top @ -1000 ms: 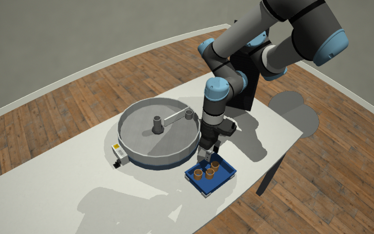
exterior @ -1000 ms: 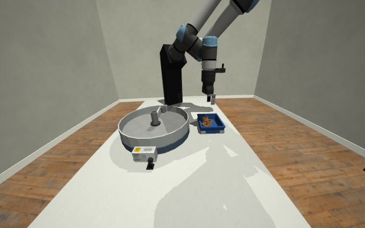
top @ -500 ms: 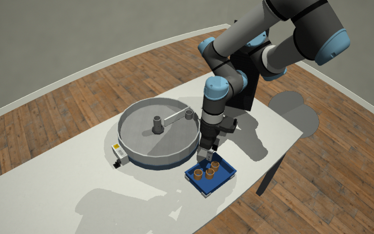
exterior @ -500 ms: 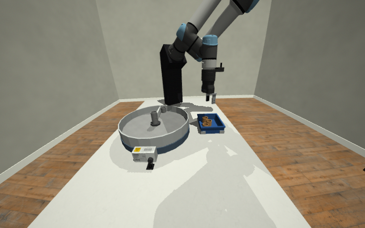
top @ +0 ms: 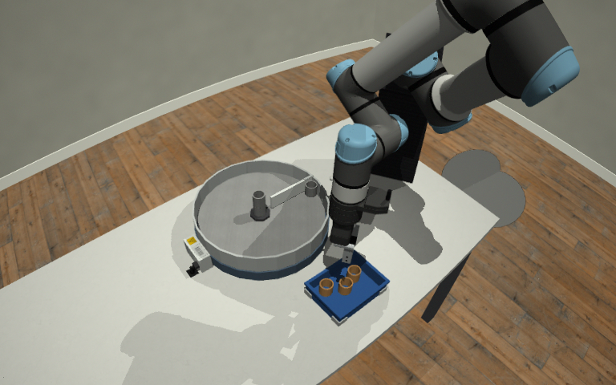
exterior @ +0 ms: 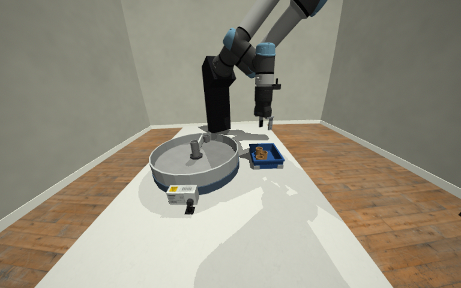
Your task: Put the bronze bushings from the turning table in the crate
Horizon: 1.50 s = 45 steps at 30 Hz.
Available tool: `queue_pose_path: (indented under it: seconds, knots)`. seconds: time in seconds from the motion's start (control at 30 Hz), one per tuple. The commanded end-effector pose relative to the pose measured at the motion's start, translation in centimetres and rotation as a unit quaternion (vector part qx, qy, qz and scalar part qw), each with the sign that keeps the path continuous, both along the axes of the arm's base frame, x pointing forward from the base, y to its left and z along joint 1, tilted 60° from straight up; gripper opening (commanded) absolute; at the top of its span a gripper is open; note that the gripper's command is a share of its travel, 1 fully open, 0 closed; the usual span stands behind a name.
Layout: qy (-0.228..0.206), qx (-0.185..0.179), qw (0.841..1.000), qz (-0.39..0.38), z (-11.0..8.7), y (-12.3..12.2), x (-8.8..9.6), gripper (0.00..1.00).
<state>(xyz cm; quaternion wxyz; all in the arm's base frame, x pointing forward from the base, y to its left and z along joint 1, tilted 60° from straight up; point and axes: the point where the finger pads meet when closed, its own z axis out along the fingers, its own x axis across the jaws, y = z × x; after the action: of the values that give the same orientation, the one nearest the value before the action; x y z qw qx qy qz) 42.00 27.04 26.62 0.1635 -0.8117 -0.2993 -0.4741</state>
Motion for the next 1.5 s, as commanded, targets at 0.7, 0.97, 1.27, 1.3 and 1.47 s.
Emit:
queue_pose_path:
  seconds: [0.7, 0.97, 1.27, 1.3, 1.47]
  knots:
    - [-0.073, -0.091, 0.991, 0.071, 0.0, -0.5, -0.5, 1.00]
    - [-0.132, -0.163, 0.970, 0.124, 0.0, -0.9, -0.9, 1.00]
    - [-0.132, -0.163, 0.970, 0.124, 0.0, -0.9, -0.9, 1.00]
    - [-0.132, -0.163, 0.970, 0.124, 0.0, -0.9, -0.9, 1.00]
    - [-0.167, -0.205, 0.952, 0.154, 0.0, -1.1, -1.1, 1.00]
